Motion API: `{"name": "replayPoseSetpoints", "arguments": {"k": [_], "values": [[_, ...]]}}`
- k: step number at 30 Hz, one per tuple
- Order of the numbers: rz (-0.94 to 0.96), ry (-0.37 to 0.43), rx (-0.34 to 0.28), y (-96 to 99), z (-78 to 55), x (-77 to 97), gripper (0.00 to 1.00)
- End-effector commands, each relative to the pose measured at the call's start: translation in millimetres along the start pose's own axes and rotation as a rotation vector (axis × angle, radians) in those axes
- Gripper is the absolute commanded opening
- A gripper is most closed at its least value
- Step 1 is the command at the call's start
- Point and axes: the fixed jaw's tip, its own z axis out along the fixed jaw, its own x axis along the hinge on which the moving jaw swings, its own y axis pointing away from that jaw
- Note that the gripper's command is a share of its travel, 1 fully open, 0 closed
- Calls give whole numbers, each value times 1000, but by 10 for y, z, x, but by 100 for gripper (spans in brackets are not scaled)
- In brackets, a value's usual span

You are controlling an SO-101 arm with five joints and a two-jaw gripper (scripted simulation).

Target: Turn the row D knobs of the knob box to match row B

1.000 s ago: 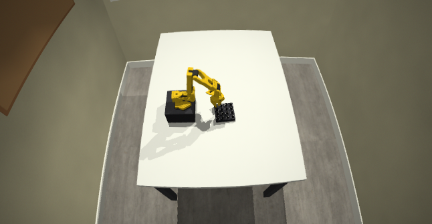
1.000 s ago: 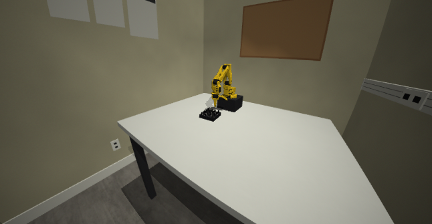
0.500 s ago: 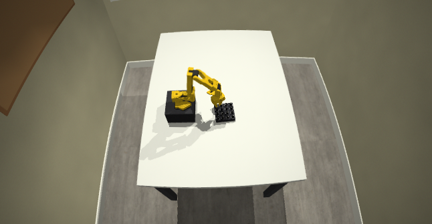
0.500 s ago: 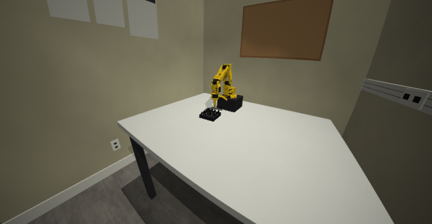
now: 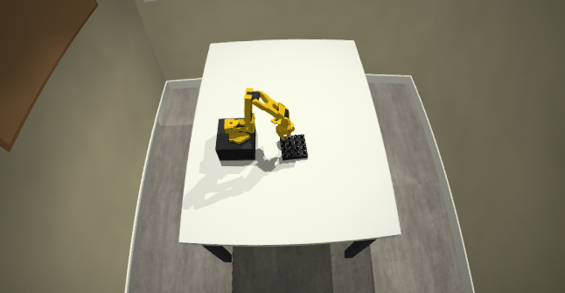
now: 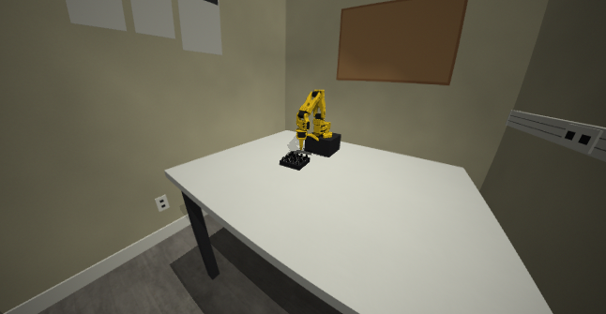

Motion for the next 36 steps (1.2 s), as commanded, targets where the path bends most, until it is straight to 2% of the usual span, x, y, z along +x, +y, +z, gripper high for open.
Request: {"name": "replayPoseSetpoints", "arguments": {"k": [1, 19, 34, 36], "values": [[17, -7, -7, -16, 1, -16, 9], [171, -7, -8, -162, -43, -168, 13], [455, -6, -10, -389, -130, -501, 20], [455, -6, -10, -389, -130, -501, 20]]}}
